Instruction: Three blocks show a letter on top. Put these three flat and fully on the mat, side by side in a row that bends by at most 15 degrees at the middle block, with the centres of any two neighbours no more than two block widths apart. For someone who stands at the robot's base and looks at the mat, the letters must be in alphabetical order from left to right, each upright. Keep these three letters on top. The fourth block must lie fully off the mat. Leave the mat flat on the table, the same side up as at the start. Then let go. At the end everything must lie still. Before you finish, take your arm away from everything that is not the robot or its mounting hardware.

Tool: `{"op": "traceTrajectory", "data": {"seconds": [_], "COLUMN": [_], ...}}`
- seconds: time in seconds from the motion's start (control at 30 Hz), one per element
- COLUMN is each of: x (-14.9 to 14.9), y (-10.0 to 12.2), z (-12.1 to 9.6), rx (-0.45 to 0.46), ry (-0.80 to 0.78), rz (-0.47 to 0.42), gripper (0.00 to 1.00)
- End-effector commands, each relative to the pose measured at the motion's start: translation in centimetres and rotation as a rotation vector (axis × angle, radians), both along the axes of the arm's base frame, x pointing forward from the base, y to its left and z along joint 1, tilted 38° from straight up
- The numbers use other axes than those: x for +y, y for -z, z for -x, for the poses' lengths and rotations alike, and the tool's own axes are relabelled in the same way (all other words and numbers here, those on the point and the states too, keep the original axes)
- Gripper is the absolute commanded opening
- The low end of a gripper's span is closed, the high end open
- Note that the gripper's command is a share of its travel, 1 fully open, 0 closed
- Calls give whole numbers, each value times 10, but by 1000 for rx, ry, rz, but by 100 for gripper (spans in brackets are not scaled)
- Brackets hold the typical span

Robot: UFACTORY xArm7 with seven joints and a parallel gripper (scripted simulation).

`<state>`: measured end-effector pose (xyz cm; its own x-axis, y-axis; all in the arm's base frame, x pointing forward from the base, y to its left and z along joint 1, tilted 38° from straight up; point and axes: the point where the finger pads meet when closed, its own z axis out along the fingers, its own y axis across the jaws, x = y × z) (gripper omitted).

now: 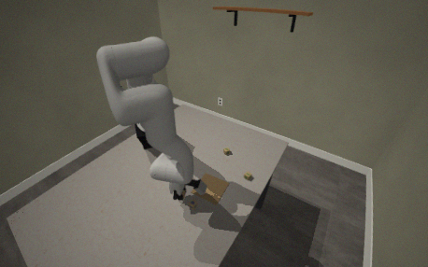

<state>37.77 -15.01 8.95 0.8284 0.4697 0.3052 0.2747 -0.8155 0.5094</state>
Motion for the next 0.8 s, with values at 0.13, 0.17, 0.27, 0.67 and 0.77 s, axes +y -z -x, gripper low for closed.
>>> {"op": "traceTrajectory", "data": {"seconds": [0.13, 0.17, 0.27, 0.67, 0.77], "x": [13, 13, 15, 20, 21], "y": [-33, -33, -37, -51, -51], "z": [21, 21, 24, 32, 33], "rx": [-39, -39, -39, -40, -40], "ry": [-11, -11, -11, -11, -11], "rz": [1, 1, 1, 1, 1], "gripper": [27, 27, 27, 27, 27]}}
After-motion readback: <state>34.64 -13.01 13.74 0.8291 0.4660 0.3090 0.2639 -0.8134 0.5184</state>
